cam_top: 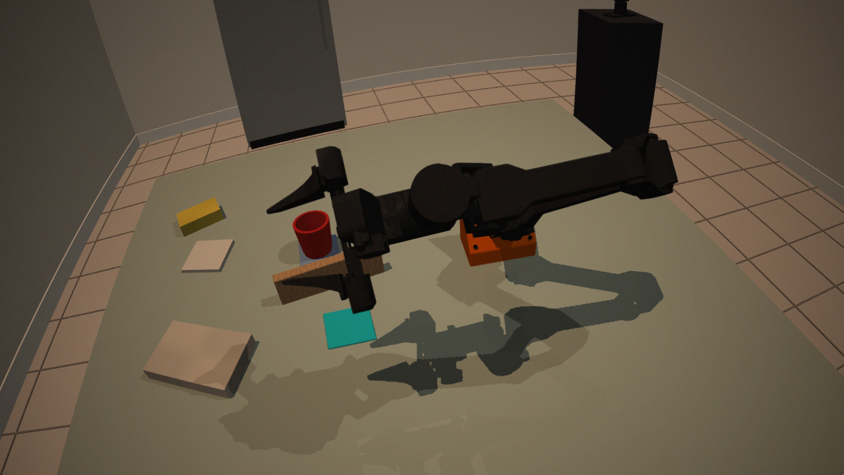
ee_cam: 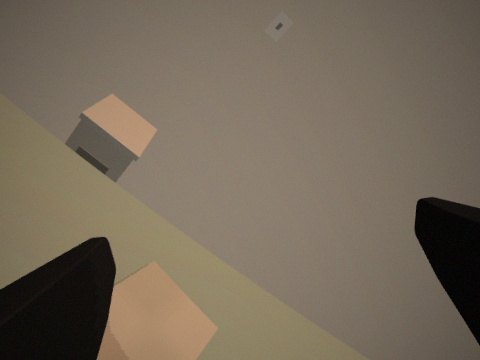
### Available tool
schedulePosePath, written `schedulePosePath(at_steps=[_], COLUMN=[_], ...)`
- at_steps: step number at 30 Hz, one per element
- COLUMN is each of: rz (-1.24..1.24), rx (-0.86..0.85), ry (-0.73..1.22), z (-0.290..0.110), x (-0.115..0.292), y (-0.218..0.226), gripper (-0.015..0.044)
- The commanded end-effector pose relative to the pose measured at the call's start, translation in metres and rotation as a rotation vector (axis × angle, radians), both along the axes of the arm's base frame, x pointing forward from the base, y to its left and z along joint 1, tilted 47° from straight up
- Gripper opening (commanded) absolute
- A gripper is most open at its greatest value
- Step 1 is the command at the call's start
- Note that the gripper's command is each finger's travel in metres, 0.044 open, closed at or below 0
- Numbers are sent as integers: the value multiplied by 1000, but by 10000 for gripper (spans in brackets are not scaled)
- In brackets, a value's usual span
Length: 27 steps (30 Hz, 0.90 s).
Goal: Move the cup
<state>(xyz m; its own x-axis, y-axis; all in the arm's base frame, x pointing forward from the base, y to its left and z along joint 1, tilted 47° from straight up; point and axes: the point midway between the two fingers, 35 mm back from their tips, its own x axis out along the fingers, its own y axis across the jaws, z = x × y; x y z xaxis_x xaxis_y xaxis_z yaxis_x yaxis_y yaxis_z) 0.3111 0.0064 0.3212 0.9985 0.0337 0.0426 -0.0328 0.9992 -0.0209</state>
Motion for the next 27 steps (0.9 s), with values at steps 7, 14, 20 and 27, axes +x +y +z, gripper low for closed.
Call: schedulePosePath(at_steps=[7, 14, 20, 27], rz=[48, 279, 587, 974], rx=[-296, -526, -571, -455], ry=[357, 754, 975, 1029], z=[-68, -160, -230, -290], x=[44, 65, 56, 30], y=[-23, -58, -85, -106], gripper=[216, 148, 148, 148])
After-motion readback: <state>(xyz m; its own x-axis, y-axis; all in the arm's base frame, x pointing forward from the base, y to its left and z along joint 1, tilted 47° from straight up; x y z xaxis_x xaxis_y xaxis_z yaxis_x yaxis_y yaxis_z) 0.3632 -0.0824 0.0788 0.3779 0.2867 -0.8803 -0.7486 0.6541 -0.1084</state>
